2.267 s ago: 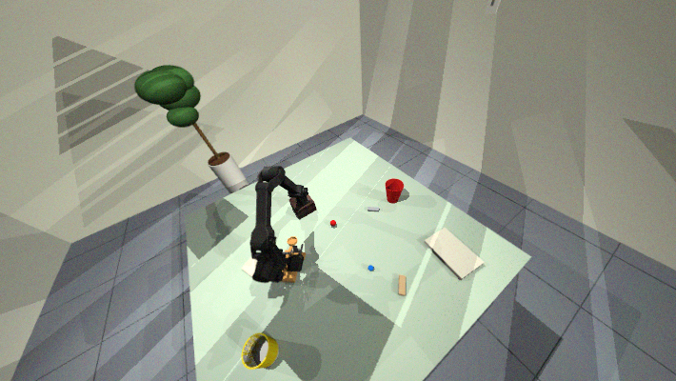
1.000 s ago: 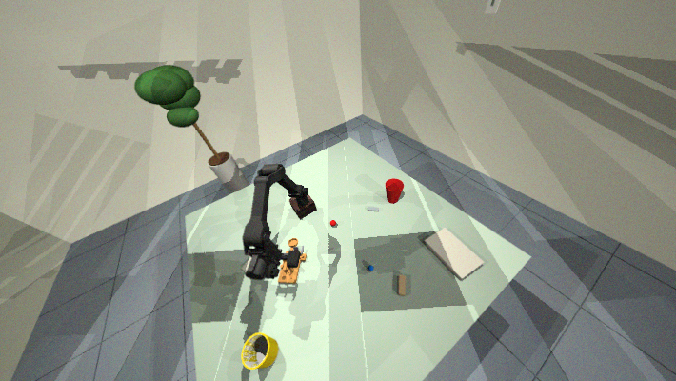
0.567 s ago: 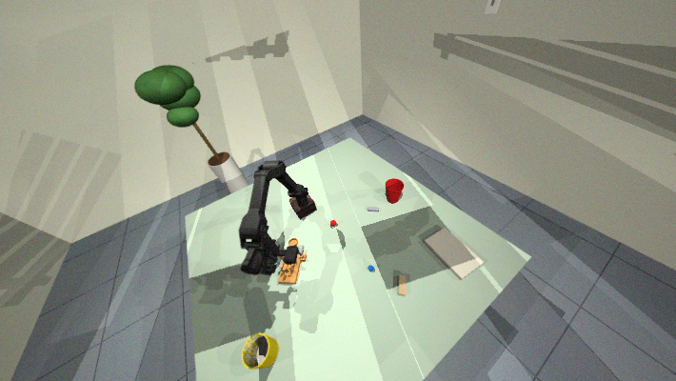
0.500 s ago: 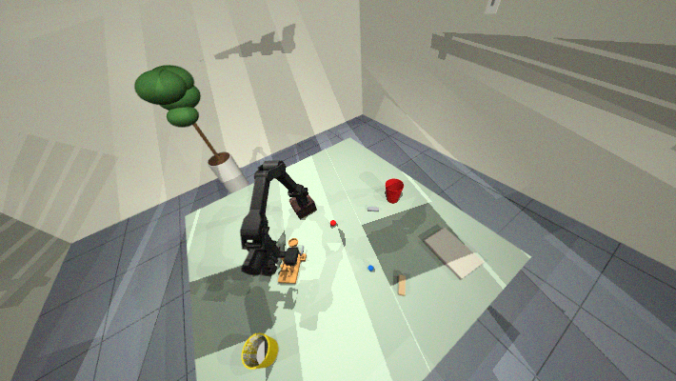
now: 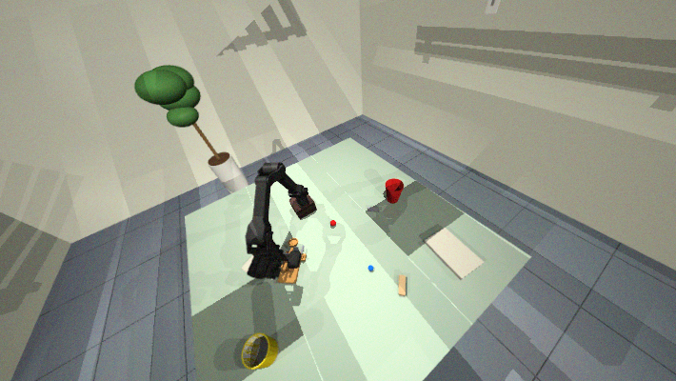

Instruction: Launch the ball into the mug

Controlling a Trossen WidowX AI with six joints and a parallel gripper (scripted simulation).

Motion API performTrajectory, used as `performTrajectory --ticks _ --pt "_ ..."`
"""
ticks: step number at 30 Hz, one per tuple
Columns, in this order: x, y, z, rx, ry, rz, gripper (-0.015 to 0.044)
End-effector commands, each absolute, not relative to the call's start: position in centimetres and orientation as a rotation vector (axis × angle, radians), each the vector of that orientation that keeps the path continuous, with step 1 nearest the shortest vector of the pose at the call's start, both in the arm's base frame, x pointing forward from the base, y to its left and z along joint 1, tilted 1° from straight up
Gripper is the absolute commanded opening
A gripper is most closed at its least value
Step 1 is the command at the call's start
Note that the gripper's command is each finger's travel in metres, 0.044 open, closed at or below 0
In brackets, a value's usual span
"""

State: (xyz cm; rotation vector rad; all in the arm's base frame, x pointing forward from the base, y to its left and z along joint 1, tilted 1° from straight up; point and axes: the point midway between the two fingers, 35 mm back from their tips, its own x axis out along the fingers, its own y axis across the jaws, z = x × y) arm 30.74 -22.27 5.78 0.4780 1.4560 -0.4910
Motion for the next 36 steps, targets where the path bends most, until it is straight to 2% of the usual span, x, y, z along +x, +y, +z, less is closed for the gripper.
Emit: performTrajectory --ticks 1,36 --pt "30.5 -22.1 4.5 0.486 1.474 -0.491 0.044" --pt "30.6 -22.1 0.5 0.486 1.475 -0.491 0.044"
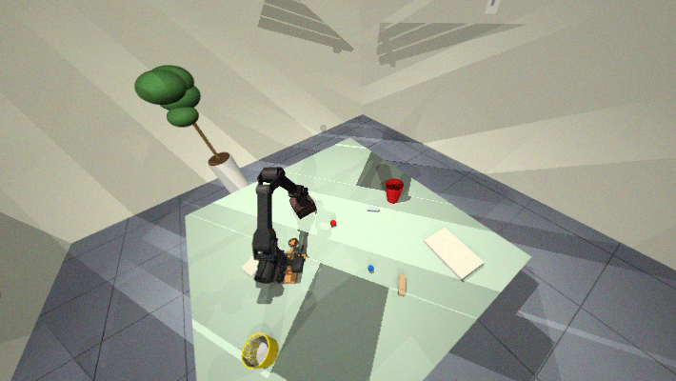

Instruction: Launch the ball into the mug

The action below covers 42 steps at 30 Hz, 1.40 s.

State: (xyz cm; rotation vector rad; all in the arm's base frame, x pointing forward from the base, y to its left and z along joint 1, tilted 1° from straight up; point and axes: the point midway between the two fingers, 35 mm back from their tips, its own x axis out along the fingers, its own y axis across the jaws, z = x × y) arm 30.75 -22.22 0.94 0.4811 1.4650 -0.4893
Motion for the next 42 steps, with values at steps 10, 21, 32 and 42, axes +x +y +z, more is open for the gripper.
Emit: performTrajectory --ticks 10,21,32,42 --pt "30.7 -22.2 0.9 0.482 1.466 -0.489 0.023" --pt "30.7 -22.2 2.0 0.481 1.466 -0.489 0.0059" --pt "30.6 -22.2 5.5 0.483 1.471 -0.49 0.0" --pt "30.7 -22.3 3.9 0.484 1.472 -0.49 0.0"
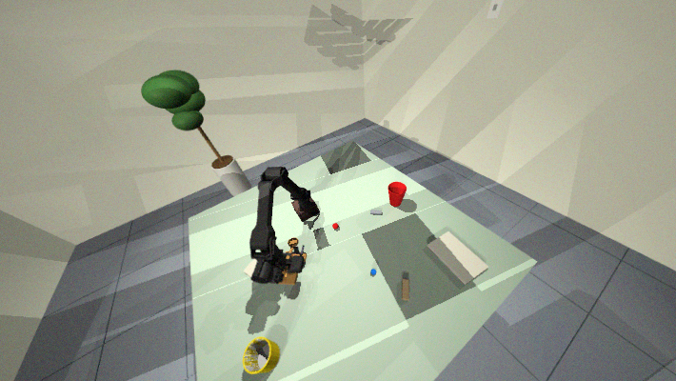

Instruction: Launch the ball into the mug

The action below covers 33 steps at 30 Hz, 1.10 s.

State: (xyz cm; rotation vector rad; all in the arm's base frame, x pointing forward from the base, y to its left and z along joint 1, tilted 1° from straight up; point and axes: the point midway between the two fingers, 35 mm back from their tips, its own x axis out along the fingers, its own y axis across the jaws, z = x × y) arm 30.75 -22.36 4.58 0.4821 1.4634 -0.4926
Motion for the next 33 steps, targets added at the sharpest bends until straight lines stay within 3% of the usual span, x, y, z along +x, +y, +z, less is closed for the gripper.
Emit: performTrajectory --ticks 1,27,33 --pt "30.7 -22.3 3.7 0.484 1.472 -0.49 0.0" --pt "30.7 -22.4 1.1 0.484 1.469 -0.492 0.0" --pt "30.7 -22.4 1.1 0.484 1.469 -0.492 0.0157"
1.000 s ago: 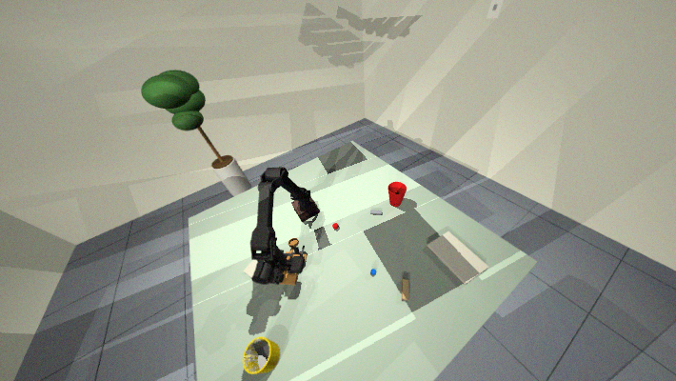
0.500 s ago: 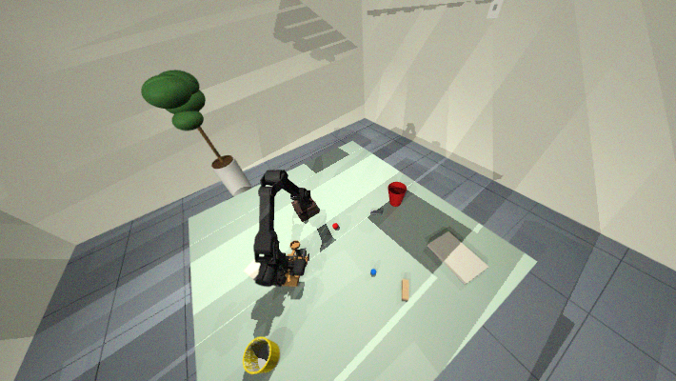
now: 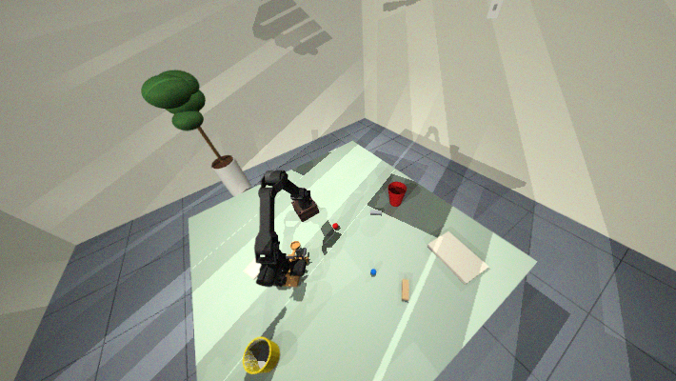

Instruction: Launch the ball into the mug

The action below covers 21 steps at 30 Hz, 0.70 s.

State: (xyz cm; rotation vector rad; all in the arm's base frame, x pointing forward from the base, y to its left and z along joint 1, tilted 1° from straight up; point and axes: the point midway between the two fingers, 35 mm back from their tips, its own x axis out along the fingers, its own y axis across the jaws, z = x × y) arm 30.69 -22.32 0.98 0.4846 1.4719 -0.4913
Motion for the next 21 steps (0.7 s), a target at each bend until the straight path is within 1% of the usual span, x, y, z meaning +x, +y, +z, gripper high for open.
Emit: performTrajectory --ticks 1,8,11,14,16,19,20,21 --pt "30.7 -22.4 1.1 0.484 1.469 -0.492 0.0184" --pt "30.7 -22.4 1.1 0.484 1.469 -0.492 0.0368" --pt "30.9 -22.5 3.4 0.484 1.469 -0.492 0.044" --pt "30.7 -22.4 8.6 0.484 1.47 -0.492 0.044" --pt "30.4 -22.2 10.8 0.484 1.47 -0.492 0.044" --pt "30.4 -22.2 11.0 0.484 1.471 -0.492 0.044" --pt "30.7 -22.4 9.1 0.487 1.473 -0.493 0.044" --pt "30.7 -22.4 9.1 0.487 1.473 -0.493 0.044"
